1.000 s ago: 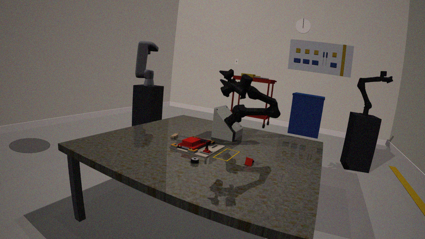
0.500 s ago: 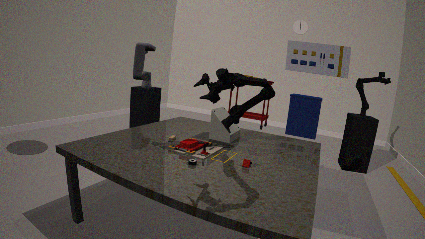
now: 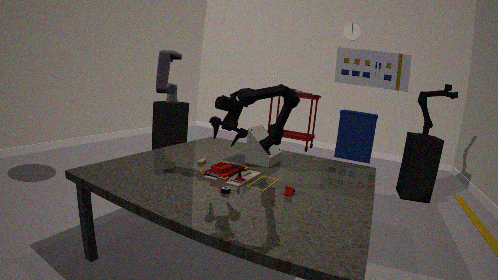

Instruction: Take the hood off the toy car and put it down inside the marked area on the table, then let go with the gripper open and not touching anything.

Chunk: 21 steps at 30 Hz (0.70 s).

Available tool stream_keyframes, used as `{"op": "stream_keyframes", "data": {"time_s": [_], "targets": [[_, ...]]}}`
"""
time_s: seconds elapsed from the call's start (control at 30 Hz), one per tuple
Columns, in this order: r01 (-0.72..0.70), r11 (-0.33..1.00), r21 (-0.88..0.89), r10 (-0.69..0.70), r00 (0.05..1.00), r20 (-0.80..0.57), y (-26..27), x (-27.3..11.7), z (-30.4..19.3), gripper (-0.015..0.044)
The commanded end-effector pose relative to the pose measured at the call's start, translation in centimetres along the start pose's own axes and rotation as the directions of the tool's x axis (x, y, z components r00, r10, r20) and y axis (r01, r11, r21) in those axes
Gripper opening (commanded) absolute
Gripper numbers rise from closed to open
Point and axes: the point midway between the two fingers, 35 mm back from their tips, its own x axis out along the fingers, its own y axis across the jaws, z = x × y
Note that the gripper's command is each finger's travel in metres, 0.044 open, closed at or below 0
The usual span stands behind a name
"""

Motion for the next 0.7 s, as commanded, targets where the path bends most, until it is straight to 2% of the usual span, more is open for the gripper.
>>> {"op": "stream_keyframes", "data": {"time_s": [0.0, 0.1, 0.67], "targets": [[-0.203, 0.961, 0.19, 0.206, 0.978, 0.001, 1.2, 3.4, 1.6, 0.044], [-0.278, 0.921, 0.274, 0.286, 0.958, 0.01, 1.7, 4.7, 2.3, 0.044], [-0.278, 0.921, 0.274, 0.286, 0.958, 0.01, 1.9, 5.6, 2.3, 0.044]]}}
